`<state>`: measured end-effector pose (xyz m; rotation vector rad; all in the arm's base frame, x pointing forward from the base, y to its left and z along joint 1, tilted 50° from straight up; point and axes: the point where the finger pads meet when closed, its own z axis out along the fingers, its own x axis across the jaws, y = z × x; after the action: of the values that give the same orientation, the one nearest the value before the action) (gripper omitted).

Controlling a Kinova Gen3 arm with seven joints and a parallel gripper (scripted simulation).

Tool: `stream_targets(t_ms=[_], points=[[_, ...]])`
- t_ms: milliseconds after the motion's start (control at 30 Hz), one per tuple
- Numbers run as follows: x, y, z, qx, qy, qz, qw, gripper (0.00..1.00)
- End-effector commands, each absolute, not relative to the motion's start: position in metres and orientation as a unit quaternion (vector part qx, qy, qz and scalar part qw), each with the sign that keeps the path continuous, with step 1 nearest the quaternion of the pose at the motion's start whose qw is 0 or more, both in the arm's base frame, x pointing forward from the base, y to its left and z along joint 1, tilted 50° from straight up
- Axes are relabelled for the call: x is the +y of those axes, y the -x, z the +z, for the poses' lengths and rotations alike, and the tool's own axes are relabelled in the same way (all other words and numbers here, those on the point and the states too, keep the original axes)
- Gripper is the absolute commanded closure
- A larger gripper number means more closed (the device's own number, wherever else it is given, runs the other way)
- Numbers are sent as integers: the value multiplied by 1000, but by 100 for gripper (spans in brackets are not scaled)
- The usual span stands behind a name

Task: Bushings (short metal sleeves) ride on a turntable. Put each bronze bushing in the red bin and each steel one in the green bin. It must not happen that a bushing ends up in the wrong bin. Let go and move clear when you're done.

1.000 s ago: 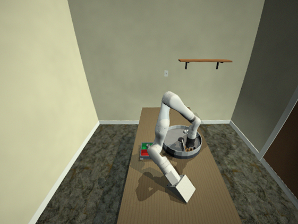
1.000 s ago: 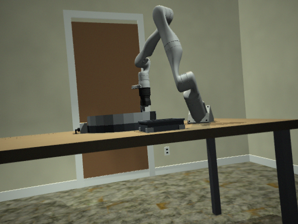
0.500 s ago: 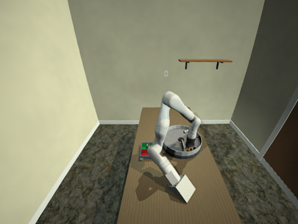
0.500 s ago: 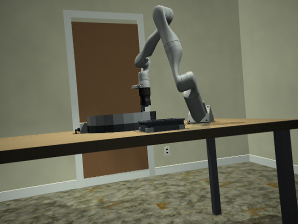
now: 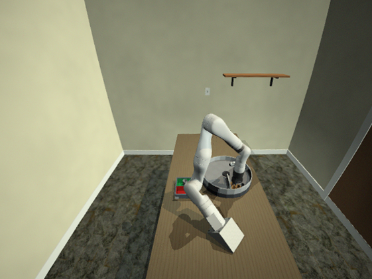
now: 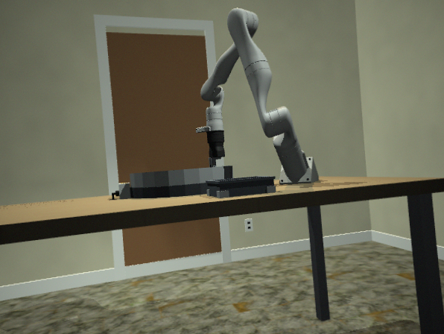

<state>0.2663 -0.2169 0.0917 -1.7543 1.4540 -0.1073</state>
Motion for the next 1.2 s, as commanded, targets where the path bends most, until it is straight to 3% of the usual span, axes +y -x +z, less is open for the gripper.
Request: stream_targets(t_ms=[0, 1167], points=[[-218, -266, 92, 580, 699, -43, 417, 100], [-222, -261, 98, 578, 699, -41, 419, 100]])
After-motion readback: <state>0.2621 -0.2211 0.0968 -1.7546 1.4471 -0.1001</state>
